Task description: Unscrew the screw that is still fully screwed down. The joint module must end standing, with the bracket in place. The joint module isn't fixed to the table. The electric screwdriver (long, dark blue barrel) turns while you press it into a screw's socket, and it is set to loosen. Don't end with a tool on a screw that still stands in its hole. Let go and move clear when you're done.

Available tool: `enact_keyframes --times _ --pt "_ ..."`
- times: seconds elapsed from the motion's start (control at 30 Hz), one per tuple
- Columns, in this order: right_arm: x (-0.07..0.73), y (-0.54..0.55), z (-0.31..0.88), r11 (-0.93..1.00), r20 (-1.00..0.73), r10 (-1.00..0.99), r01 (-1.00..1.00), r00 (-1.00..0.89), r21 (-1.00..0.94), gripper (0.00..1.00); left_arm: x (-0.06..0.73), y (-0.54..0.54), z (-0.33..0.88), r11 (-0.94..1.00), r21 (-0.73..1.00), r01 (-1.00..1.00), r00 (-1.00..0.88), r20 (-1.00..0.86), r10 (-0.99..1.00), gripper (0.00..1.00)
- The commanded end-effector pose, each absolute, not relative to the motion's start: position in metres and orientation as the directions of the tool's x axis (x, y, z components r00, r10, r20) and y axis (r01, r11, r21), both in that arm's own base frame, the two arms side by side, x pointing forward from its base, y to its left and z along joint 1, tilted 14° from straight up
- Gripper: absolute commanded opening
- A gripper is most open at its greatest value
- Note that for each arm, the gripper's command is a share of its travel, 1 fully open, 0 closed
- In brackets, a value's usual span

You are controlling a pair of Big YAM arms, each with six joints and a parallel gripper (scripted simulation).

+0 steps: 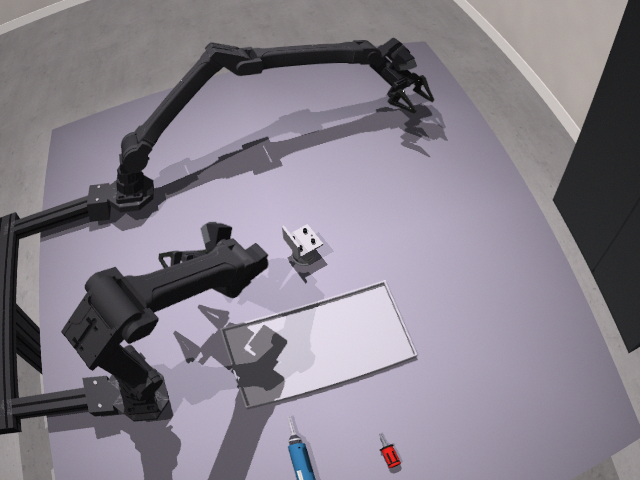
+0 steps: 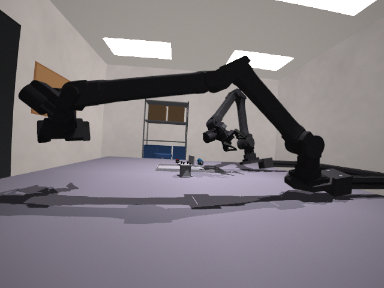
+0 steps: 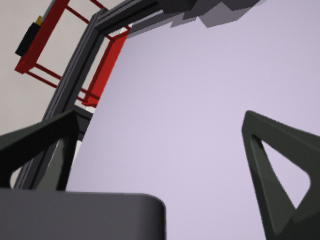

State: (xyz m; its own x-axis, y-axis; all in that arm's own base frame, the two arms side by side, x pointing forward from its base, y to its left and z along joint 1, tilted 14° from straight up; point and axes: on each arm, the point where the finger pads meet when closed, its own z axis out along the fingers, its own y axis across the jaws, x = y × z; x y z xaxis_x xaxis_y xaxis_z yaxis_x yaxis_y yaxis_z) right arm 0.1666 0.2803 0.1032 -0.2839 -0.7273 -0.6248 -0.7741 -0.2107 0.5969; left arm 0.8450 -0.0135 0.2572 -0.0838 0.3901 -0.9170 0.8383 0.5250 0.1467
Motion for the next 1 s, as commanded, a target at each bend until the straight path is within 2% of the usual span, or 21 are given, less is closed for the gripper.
enact_keyframes --times 0.0,0.53,0.57,0.97 --pt "0.168 0.281 0.105 -0.214 -0.630 -0.725 -0.777 -0.280 0.591 1.00 0.844 -0.015 0.269 0.523 0.162 0.837 -0.067 -0.917 0.392 1.00" --pt "0.168 0.281 0.105 -0.214 -0.630 -0.725 -0.777 -0.280 0.591 1.00 0.844 -0.015 0.269 0.523 0.162 0.837 -0.067 -0.917 0.392 1.00" --pt "0.173 0.285 0.109 -0.219 -0.640 -0.719 -0.785 -0.271 0.579 0.82 0.847 -0.015 0.283 0.522 0.190 0.831 -0.040 -0.917 0.397 1.00" --pt "0.173 0.285 0.109 -0.219 -0.640 -0.719 -0.785 -0.271 0.579 0.82 0.847 -0.015 0.283 0.522 0.190 0.831 -0.040 -0.917 0.397 1.00"
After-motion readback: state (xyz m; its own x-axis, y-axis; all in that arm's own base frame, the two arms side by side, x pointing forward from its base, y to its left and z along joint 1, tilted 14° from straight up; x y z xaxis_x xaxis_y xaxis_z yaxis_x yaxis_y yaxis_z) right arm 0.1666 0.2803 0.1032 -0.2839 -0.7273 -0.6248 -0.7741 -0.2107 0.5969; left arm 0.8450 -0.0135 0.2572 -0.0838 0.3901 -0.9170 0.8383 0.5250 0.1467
